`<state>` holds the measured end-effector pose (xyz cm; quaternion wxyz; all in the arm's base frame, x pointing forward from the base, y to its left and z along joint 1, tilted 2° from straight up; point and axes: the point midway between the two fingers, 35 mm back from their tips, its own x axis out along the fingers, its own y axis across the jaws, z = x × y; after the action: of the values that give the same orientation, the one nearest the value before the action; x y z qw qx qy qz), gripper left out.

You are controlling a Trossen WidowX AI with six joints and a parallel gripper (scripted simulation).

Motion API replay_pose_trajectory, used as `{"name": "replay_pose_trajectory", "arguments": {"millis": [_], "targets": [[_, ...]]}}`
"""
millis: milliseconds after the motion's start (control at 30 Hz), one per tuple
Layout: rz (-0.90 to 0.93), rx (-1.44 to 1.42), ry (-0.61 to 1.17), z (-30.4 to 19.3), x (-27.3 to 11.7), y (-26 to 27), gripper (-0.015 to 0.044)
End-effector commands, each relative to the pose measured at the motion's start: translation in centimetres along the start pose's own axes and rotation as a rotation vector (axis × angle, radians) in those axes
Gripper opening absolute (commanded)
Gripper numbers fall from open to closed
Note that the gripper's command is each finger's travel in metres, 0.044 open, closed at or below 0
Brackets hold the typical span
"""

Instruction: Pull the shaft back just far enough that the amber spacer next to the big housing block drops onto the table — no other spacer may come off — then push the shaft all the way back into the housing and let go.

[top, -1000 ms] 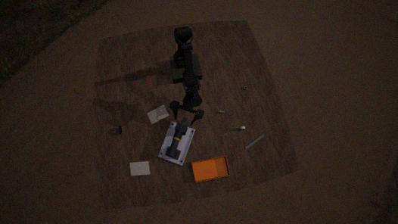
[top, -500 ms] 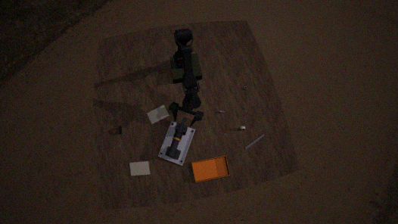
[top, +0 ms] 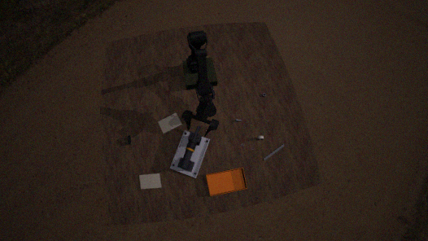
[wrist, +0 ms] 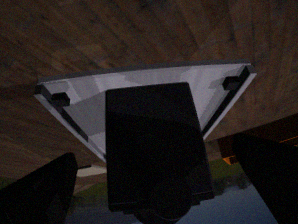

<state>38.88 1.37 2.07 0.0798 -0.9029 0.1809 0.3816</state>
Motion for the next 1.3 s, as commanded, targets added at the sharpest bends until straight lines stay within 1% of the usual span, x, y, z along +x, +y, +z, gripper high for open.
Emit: {"name": "replay_pose_trajectory", "arguments": {"millis": [0, 467, 567, 1267], "targets": [[0.000, 0.000, 0.000, -0.01, 0.00, 0.02, 0.0387], [0.000, 0.000, 0.000, -0.01, 0.00, 0.02, 0.0020], [0.000, 0.000, 0.000, -0.01, 0.00, 0.02, 0.0000], [-0.003, -0.001, -0.001, 0.82, -0.80, 0.02, 0.0000]]}}
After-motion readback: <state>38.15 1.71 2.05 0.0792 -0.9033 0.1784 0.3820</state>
